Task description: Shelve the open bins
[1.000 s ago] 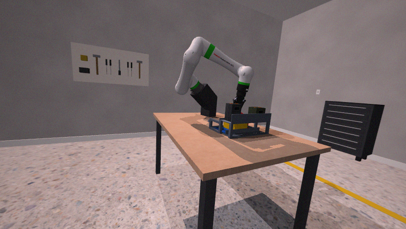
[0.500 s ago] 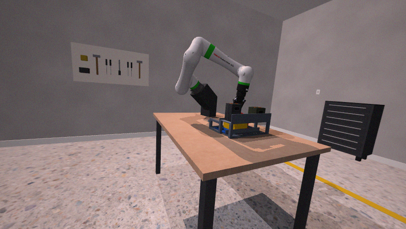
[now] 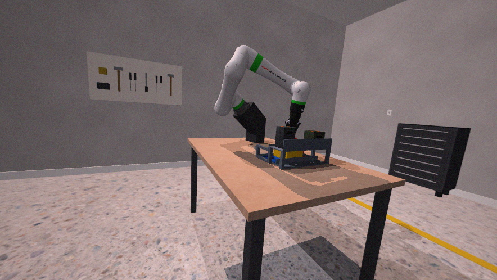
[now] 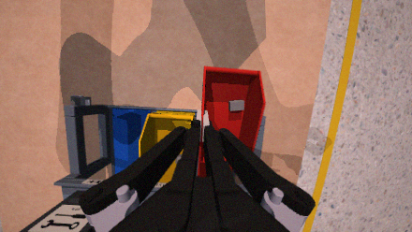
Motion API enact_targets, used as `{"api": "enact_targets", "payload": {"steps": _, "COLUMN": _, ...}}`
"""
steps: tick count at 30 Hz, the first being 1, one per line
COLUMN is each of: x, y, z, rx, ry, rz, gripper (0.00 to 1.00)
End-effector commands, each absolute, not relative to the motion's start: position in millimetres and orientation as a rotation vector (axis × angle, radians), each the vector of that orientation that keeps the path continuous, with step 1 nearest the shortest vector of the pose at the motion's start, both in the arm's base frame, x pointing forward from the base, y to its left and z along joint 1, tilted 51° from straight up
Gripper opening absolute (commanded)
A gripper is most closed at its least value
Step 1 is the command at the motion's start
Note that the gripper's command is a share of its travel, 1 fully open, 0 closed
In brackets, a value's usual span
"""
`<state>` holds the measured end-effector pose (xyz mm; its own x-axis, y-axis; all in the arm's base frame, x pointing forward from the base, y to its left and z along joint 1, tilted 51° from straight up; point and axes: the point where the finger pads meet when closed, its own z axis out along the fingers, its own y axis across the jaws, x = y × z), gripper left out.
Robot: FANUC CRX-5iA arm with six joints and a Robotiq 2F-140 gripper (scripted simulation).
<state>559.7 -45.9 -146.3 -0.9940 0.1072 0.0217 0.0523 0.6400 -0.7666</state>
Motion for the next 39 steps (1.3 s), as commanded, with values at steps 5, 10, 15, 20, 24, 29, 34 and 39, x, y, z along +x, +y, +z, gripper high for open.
{"api": "enact_targets", "payload": {"steps": 5, "x": 560.0, "y": -46.8, "z": -147.3, "rx": -0.135, "ry": -2.786, "rz": 1.299, "gripper": 0.00}}
{"api": "enact_targets", "payload": {"steps": 10, "x": 560.2, "y": -48.1, "z": -148.3, "rx": -0.135, "ry": -2.786, "rz": 1.299, "gripper": 0.00}}
{"api": "enact_targets", "payload": {"steps": 15, "x": 560.5, "y": -49.5, "z": -149.5, "rx": -0.135, "ry": -2.786, "rz": 1.299, "gripper": 0.00}}
{"api": "enact_targets", "payload": {"steps": 20, "x": 560.7, "y": -50.6, "z": -150.4, "rx": -0.135, "ry": -2.786, "rz": 1.299, "gripper": 0.00}}
{"api": "enact_targets", "payload": {"steps": 24, "x": 560.8, "y": -51.4, "z": -151.1, "rx": -0.135, "ry": -2.786, "rz": 1.299, "gripper": 0.00}}
{"api": "enact_targets", "payload": {"steps": 29, "x": 561.0, "y": -52.8, "z": -152.2, "rx": -0.135, "ry": -2.786, "rz": 1.299, "gripper": 0.00}}
{"api": "enact_targets", "payload": {"steps": 34, "x": 561.2, "y": -54.0, "z": -153.2, "rx": -0.135, "ry": -2.786, "rz": 1.299, "gripper": 0.00}}
{"api": "enact_targets", "payload": {"steps": 39, "x": 561.3, "y": -54.6, "z": -153.7, "rx": -0.135, "ry": -2.786, "rz": 1.299, "gripper": 0.00}}
